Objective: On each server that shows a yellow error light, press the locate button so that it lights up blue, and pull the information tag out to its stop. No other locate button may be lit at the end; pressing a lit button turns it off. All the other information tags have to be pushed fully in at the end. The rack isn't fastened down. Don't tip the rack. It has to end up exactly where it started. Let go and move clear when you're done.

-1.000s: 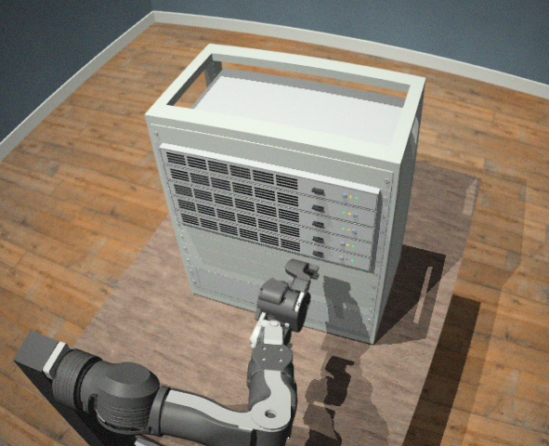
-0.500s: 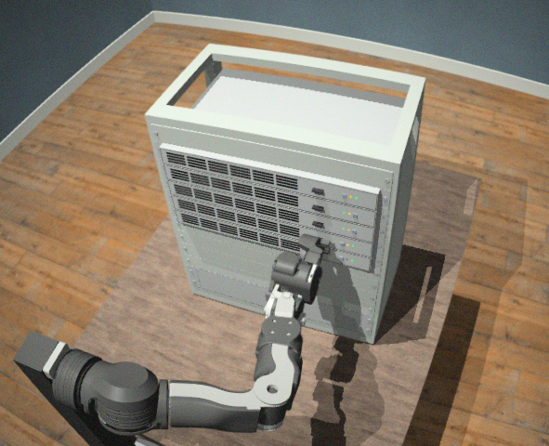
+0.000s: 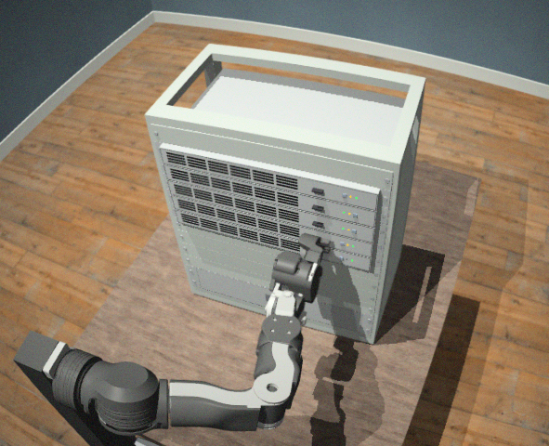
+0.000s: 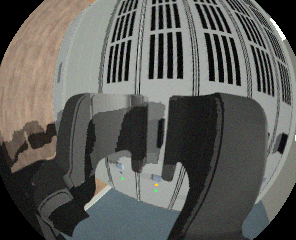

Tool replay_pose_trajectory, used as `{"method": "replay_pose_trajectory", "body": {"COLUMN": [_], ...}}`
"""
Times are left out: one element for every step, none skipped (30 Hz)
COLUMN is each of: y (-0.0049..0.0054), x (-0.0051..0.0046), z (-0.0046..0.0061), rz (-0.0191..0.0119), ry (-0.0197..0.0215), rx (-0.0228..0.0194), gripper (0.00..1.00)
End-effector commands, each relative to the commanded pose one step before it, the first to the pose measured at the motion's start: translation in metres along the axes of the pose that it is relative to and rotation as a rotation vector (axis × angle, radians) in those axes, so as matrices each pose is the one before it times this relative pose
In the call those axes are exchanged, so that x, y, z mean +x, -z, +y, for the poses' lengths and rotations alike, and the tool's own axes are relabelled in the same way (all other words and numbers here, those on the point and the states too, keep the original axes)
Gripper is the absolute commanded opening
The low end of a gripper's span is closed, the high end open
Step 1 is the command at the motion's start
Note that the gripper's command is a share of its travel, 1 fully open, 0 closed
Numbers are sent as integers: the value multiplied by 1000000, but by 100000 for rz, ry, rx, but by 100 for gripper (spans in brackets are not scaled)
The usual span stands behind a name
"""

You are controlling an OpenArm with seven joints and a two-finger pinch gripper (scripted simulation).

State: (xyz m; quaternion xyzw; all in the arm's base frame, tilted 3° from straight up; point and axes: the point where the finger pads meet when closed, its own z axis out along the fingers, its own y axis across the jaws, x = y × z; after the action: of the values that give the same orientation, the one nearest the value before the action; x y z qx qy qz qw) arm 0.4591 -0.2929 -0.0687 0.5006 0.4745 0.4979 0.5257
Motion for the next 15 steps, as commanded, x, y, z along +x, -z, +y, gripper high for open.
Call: {"method": "replay_pose_trajectory", "body": {"y": [-417, 0, 0, 0, -6, -34, 0, 0, -69, -96, -85, -67, -43, 2, 14], "x": [1190, 0, 0, 0, 15, 86, 0, 0, 176, 247, 199, 115, -33, -148, -112], "z": [358, 0, 0, 0, 9, 49, 0, 0, 102, 143, 171, 159, 111, 63, 18], "rz": [463, 0, 0, 0, -2, -11, 0, 0, -23, -33, -51, -60, -68, -48, -24], "ry": [18, 0, 0, 0, 0, 0, 0, 0, 0, 0, 7, 12, 18, 19, 11], "rx": [229, 0, 0, 0, 0, -1, 0, 0, -1, -2, -2, -2, 1, 2, 1], "gripper": [10, 10, 10, 10, 10, 10, 10, 10, 10, 10, 10, 10, 10, 10, 10]}}
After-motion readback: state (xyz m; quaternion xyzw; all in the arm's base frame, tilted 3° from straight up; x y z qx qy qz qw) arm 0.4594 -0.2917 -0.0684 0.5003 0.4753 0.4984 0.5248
